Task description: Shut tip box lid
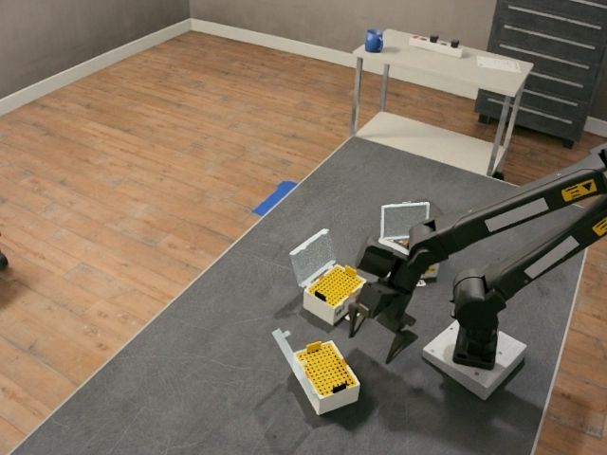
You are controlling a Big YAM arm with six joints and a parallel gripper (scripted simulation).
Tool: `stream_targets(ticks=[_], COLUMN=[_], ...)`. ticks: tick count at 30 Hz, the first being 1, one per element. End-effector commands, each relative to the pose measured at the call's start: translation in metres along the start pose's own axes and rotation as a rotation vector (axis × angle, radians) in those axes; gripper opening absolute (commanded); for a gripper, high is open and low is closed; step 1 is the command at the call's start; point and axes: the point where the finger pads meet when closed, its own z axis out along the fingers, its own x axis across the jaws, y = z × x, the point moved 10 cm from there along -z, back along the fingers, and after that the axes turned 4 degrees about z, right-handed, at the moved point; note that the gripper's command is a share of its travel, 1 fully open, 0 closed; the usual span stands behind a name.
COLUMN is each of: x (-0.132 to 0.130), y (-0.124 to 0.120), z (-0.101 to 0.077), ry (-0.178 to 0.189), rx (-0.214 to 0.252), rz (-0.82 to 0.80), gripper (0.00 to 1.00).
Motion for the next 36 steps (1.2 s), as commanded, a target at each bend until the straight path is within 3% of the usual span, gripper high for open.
stream_targets(ticks=[1, 13, 15, 23, 36], x=[-0.015, -0.008, -0.008, -0.004, -0.006], y=[0.037, 0.065, 0.065, 0.082, 0.083], z=[-0.037, -0.094, -0.094, -0.13, -0.126], ry=[-0.049, -0.051, -0.051, -0.052, -0.044], rx=[-0.055, -0.058, -0.058, -0.059, -0.052], rz=[-0.025, -0.026, -0.026, -0.026, -0.023], gripper=[1.0, 1.0, 1.0, 1.0, 1.0])
